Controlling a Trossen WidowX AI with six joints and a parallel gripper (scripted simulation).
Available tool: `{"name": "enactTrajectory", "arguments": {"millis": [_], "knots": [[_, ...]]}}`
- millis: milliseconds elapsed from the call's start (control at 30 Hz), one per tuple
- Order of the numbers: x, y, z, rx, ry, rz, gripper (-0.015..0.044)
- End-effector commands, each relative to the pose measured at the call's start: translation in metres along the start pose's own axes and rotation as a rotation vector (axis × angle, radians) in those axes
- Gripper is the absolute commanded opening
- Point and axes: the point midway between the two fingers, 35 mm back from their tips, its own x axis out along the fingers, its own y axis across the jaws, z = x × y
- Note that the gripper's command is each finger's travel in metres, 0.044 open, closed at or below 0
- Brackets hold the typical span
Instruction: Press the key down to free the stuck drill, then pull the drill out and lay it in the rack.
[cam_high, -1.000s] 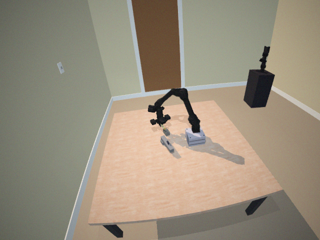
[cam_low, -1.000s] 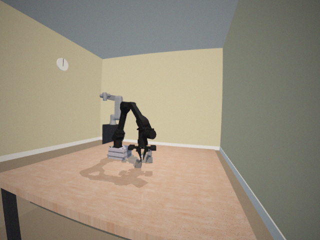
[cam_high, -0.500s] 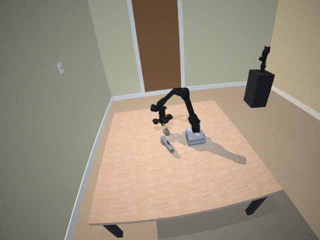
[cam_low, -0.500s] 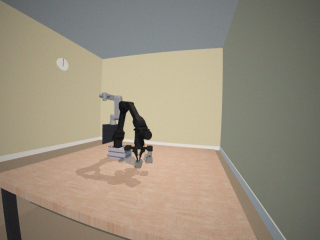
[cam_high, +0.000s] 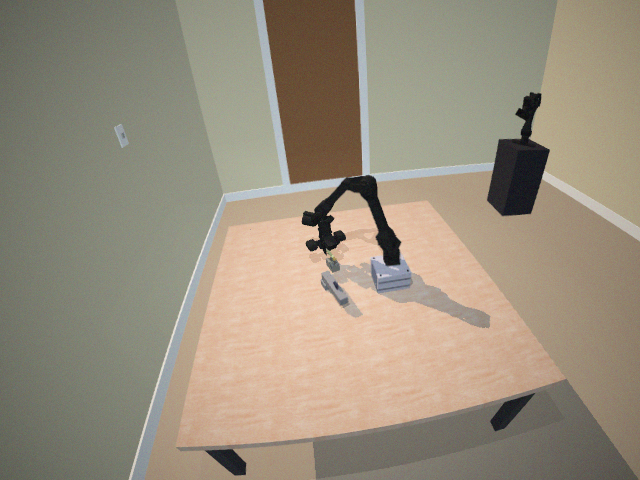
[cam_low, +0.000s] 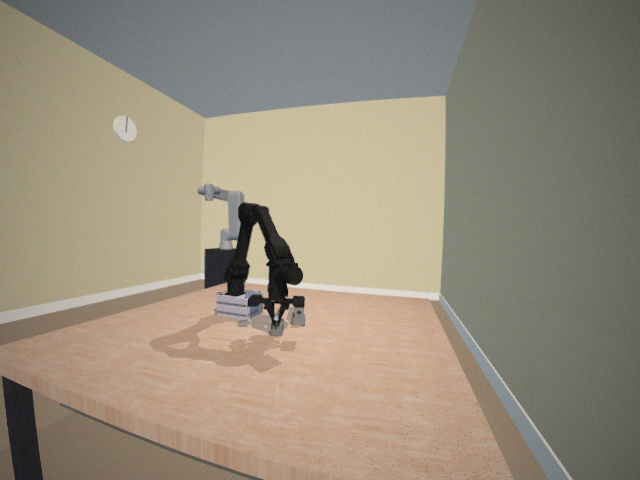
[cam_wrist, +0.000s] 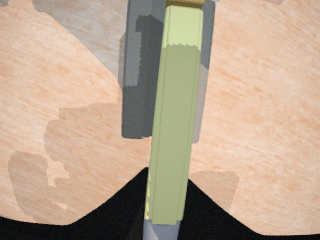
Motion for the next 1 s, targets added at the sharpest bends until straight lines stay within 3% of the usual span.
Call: {"name": "enactTrajectory", "arguments": {"millis": [0,967], "knots": [[0.008,0.002,0.003,-0.004,-0.009,0.003,0.0000],[0.035,0.002,0.003,-0.004,-0.009,0.003,0.0000]]}}
